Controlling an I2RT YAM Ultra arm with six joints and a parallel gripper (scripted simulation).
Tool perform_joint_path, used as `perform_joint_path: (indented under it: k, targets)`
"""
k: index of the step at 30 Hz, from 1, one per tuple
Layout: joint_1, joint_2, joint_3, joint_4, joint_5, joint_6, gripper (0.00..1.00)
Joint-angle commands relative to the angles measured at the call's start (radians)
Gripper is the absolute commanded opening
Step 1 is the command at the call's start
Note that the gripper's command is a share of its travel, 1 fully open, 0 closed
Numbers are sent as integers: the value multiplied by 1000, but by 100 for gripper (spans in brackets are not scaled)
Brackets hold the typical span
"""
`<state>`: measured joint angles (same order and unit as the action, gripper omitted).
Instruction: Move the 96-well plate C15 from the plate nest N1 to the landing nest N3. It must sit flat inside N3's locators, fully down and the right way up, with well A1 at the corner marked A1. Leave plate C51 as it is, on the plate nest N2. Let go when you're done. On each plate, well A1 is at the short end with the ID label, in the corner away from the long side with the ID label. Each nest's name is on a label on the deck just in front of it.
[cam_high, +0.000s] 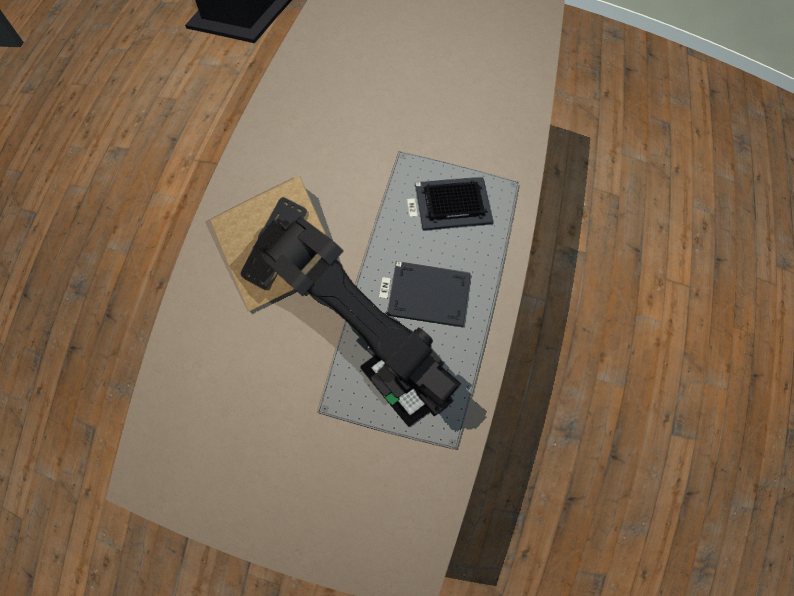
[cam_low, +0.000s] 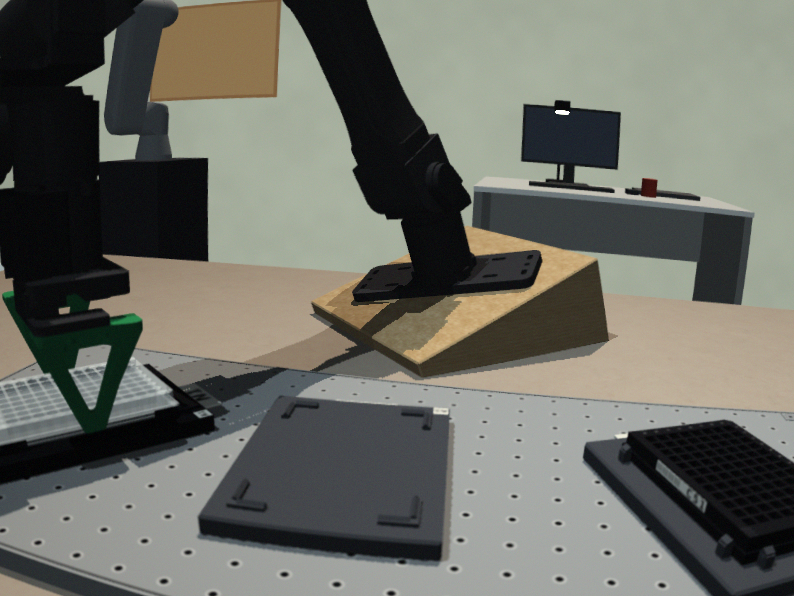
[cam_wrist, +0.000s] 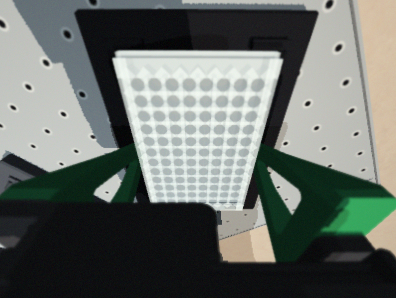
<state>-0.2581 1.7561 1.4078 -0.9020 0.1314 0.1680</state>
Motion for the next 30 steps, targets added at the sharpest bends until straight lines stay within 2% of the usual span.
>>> perform_joint_path:
  k: [1,11,12,28,30]
  targets:
    - [1,-9,5,7,0,-1,0]
    - [1,-9,5,7,0,-1,0]
    - [4,-30,29,3,1,-2,0]
    - [19,-69,65,-88,7,13,0]
    - [22,-67,85,-106,10,15,0]
